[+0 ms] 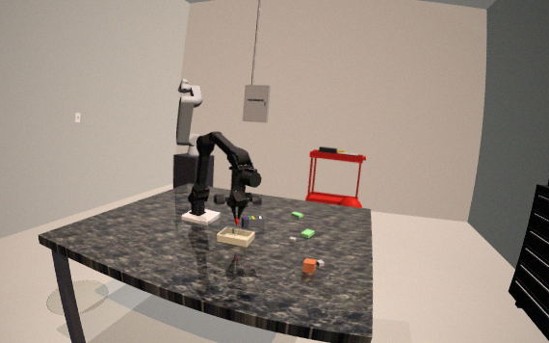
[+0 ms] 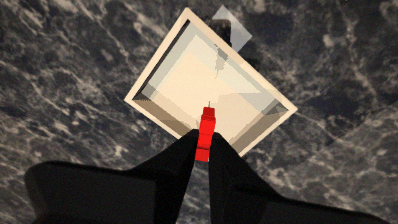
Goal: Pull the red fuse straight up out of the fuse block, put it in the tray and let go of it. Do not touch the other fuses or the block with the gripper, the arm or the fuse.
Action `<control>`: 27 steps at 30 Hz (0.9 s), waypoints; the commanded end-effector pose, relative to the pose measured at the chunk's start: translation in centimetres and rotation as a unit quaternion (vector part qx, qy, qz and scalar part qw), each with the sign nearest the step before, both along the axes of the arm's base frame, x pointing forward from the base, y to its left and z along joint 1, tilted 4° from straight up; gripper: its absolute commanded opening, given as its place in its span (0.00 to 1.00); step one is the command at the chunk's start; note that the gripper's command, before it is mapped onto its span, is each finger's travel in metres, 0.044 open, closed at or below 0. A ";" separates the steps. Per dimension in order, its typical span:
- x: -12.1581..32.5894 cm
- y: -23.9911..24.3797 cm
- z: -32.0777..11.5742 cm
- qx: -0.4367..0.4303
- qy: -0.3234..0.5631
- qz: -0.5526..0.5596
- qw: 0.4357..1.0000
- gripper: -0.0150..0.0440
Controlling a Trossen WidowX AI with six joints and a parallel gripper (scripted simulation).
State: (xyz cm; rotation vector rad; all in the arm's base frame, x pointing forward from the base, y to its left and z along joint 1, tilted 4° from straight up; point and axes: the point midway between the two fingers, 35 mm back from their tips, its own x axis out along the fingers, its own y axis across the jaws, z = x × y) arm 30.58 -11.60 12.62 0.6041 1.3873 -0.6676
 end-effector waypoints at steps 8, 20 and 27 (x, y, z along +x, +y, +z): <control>0.1 -0.1 -1.9 0.003 0.001 0.002 1.000 0.25; 0.1 -0.2 -3.6 0.003 0.001 0.002 1.000 0.25; 0.1 -0.3 -3.2 0.000 0.001 0.000 1.000 0.48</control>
